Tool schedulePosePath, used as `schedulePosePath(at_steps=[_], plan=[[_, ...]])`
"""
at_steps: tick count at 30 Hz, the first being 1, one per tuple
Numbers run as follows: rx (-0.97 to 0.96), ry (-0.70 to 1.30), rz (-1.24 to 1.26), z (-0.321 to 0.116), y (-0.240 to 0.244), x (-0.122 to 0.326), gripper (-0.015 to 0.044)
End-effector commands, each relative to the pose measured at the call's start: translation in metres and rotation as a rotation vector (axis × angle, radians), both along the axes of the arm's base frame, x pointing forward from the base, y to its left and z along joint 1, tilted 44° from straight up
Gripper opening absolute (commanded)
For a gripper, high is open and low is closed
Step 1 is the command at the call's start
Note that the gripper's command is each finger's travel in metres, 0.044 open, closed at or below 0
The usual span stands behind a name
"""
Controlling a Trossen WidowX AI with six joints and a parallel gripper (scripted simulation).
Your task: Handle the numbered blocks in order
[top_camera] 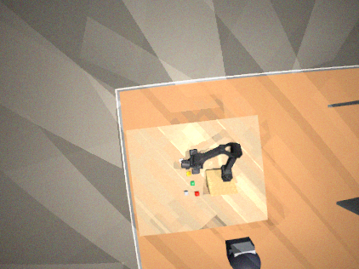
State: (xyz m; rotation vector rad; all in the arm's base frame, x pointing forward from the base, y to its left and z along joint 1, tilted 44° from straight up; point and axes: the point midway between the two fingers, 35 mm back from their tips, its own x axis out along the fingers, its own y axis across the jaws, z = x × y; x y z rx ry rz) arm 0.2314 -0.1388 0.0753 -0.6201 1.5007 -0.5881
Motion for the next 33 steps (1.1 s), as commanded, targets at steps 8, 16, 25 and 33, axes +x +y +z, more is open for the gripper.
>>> schedulePosePath(at_steps=[8, 16, 25, 33], plan=[[-0.001, -0.014, 0.0, 0.009, 0.006, 0.003, 0.012], [-0.001, -0.014, 0.0, 0.009, 0.006, 0.003, 0.012], [-0.002, -0.014, 0.0, 0.003, 0.0, 0.003, 0.012], [-0.002, -0.014, 0.0, -0.002, -0.005, 0.003, 0.012]])
